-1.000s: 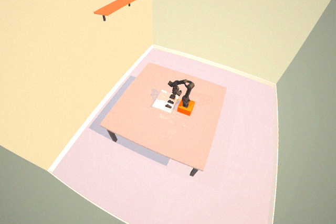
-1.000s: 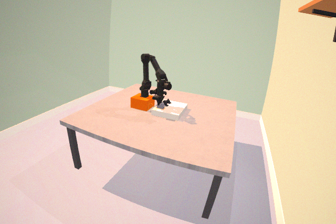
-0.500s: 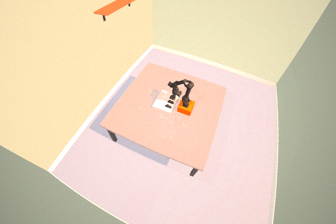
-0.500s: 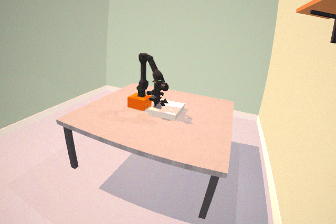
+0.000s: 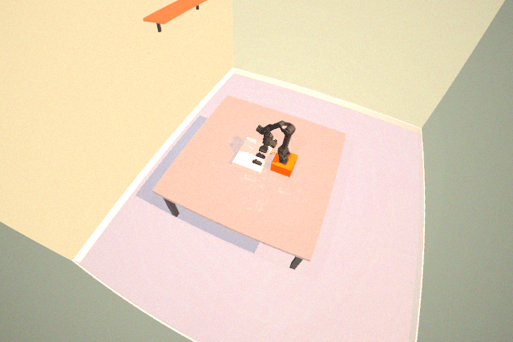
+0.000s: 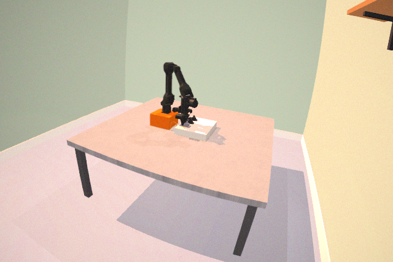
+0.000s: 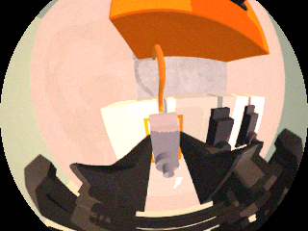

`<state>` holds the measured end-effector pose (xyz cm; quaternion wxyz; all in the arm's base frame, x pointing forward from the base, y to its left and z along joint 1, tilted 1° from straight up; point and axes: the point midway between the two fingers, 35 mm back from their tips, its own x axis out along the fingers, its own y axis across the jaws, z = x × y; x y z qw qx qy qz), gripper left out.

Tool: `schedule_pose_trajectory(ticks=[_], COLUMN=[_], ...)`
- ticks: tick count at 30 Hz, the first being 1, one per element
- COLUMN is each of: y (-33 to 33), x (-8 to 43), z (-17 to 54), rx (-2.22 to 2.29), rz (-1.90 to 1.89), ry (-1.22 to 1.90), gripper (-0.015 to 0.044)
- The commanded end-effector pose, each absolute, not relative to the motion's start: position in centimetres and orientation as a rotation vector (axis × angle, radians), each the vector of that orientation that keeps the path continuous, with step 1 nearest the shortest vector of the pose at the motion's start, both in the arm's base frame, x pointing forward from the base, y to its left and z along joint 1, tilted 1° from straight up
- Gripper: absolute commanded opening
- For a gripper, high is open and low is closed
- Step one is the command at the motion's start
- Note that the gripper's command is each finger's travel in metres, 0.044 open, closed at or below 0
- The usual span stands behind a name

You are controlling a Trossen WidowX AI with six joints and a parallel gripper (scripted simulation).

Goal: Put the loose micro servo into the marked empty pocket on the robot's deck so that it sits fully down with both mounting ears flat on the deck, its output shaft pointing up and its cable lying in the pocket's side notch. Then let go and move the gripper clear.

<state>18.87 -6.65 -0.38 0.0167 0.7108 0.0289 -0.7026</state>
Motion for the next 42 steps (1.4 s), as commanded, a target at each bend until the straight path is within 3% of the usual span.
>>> schedule_pose_trajectory(ticks=[1,16,26,32,42], y=[-6.7,-6.7,-6.8,-6.1,-6.2], x=[18.9,18.6,25.1,29.5,28.5], z=[-0.4,3.1,7.0,9.7,14.2], rx=[2.212,2.212,2.215,2.221,2.224], rz=[-2.185,-2.184,-2.178,-2.175,-2.161], ry=[0.089,0.088,0.092,0.089,0.091], gripper=[0.0184,0.0187,0.044,0.044,0.044])
